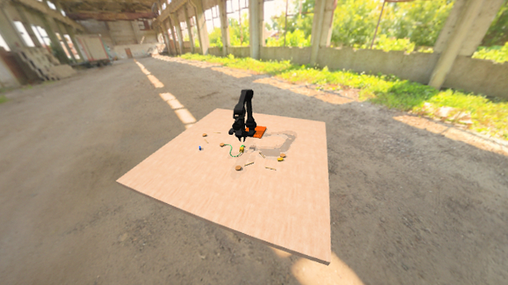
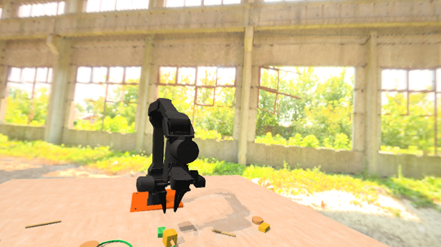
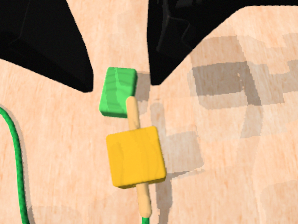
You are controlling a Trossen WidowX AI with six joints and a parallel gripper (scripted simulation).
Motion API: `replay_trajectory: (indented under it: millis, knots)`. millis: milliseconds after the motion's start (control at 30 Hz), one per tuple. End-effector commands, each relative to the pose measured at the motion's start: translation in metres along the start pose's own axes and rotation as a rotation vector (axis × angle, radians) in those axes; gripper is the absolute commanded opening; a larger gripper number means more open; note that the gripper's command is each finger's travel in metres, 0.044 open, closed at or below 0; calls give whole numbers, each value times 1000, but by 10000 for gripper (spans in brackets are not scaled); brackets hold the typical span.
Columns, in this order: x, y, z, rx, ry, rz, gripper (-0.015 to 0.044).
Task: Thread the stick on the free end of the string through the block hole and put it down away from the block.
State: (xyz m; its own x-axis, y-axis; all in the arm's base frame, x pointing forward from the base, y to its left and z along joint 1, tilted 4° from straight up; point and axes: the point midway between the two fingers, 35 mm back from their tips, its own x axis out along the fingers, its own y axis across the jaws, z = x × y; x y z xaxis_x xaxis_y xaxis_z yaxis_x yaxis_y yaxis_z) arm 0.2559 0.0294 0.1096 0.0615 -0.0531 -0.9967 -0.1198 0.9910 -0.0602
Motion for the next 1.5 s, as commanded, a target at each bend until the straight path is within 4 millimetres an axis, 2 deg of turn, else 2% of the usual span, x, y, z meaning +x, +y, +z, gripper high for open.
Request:
replay_trajectory:
  millis: [0,1100,1267,1400,1467]
  knots:
    - [7,1,0,-6,3,4,124]
    - [61,1,-3,-6,3,4,124]
    - [63,1,-3,-6,3,3,124]
    - [62,0,-3,0,4,0,19]
    - [62,0,-3,0,4,0,0]
